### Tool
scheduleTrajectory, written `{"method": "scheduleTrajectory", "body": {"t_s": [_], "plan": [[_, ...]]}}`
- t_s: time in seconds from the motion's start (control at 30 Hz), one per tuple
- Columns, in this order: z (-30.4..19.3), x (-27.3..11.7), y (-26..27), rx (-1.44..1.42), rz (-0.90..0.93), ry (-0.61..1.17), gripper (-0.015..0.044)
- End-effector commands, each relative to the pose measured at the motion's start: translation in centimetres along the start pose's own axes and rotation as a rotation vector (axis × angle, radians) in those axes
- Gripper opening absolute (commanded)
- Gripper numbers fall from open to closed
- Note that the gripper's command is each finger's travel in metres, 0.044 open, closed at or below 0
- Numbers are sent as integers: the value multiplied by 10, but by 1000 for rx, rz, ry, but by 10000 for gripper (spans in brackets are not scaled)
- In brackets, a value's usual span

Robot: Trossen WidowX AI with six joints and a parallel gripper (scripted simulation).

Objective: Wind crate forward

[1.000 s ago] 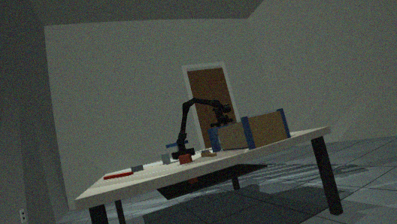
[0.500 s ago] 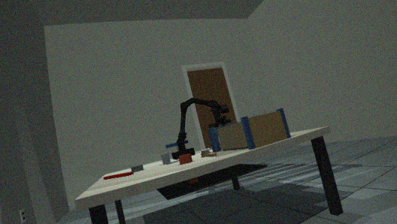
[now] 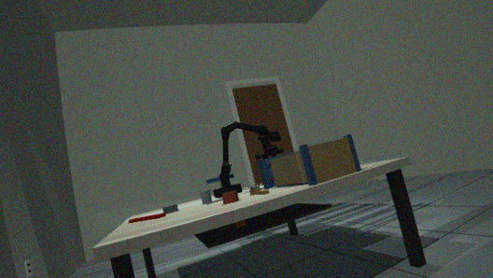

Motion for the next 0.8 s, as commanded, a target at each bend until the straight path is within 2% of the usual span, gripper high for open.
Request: {"method": "scheduleTrajectory", "body": {"t_s": [0.0, 0.77], "plan": [[-10, -1, -11, -1, -19, 18, 0], [-22, -1, -44, -1, -22, 19, 0]]}}
Point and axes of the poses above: the point midway between the two fingers, 35 mm back from their tips, its own x axis out along the fingers, its own y axis across the jaws, z = x × y, the point moved 1 cm from there along -x, back along the fingers, and after that the axes turned 15 degrees about -x, right-handed, at the moved point
